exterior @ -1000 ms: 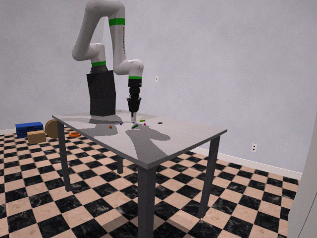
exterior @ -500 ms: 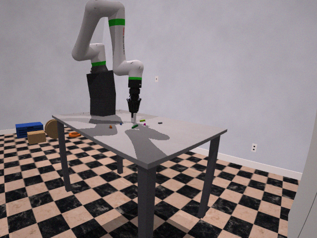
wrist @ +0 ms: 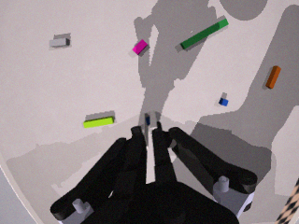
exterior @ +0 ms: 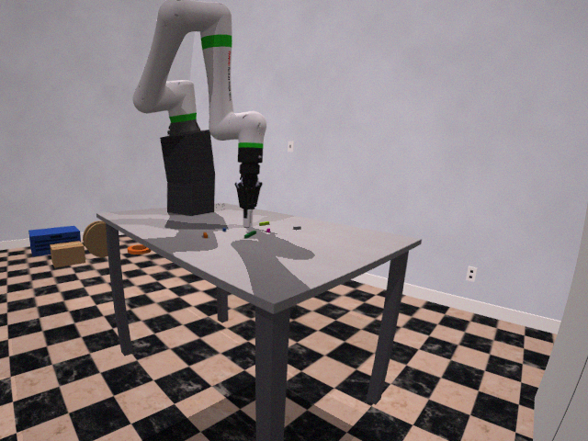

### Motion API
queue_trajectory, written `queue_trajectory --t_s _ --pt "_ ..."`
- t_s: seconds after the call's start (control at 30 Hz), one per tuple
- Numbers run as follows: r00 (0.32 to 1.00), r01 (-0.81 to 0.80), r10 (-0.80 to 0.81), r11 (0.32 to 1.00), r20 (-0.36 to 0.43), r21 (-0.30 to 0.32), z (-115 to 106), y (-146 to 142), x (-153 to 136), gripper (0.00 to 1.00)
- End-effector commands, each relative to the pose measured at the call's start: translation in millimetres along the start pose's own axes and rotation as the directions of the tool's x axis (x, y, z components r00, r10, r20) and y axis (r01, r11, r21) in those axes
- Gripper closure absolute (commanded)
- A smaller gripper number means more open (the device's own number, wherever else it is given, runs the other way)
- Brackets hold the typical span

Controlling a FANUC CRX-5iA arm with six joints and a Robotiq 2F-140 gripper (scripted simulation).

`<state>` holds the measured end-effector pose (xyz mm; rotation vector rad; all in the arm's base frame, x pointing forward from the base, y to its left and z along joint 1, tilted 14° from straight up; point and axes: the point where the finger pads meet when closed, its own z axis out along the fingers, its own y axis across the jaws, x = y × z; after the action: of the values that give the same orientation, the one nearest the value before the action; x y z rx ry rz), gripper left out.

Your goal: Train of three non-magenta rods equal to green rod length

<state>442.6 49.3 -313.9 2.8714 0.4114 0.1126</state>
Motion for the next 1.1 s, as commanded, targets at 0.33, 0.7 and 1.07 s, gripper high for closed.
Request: queue_trajectory --t_s 0.33,0.7,1.07 --pt "1.000 0.000 0.000 1.000 0.000 0.000 -0.1 -0.1 0.1 0.97" --pt "1.000 0.000 0.000 1.000 0.000 0.000 -0.1 -0.1 0.1 0.90" --pt "1.000 0.000 0.000 1.000 0.000 0.000 -0.1 -0.1 0.1 0.85"
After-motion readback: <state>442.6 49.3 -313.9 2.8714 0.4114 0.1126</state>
